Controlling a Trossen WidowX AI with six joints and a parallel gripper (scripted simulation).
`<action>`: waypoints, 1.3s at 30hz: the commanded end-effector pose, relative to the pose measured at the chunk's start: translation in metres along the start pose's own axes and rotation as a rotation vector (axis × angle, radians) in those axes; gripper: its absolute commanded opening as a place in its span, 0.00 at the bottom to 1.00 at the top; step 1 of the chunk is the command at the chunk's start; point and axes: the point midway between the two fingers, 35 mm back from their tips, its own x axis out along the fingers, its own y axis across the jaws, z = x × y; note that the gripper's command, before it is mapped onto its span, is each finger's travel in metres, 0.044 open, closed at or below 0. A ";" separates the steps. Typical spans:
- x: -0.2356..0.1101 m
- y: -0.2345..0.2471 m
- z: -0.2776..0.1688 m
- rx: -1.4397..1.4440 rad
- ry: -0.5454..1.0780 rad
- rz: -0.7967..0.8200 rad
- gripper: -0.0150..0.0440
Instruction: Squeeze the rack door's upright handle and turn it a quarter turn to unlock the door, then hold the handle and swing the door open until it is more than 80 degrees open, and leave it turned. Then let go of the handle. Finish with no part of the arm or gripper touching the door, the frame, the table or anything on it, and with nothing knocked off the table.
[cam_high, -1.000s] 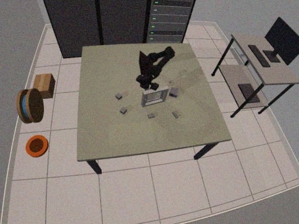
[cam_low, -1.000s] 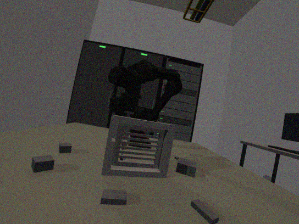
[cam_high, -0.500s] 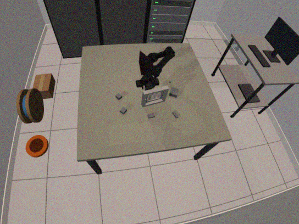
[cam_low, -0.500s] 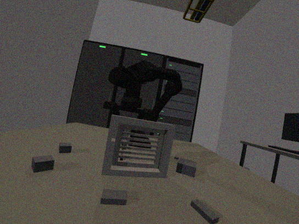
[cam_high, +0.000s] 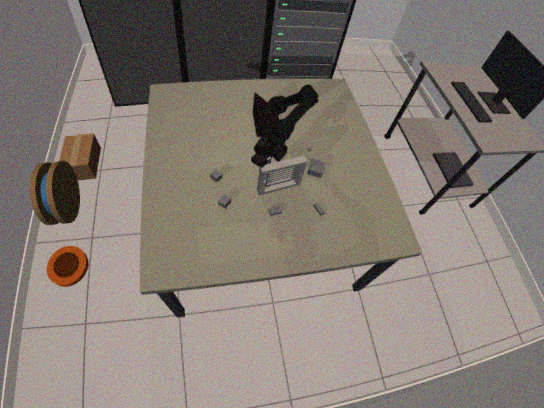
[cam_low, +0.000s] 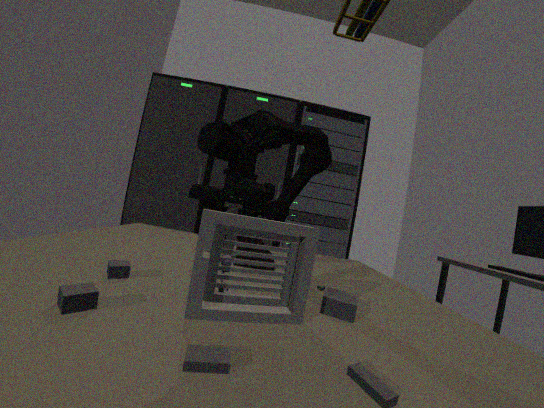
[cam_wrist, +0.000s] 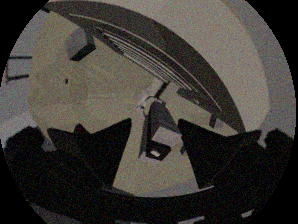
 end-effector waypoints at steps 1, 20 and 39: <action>0.000 0.000 0.000 -0.184 -0.003 -0.001 0.76; 0.000 0.000 0.001 -1.117 -0.006 -0.004 0.76; 0.000 0.000 0.001 -1.149 -0.006 -0.004 0.64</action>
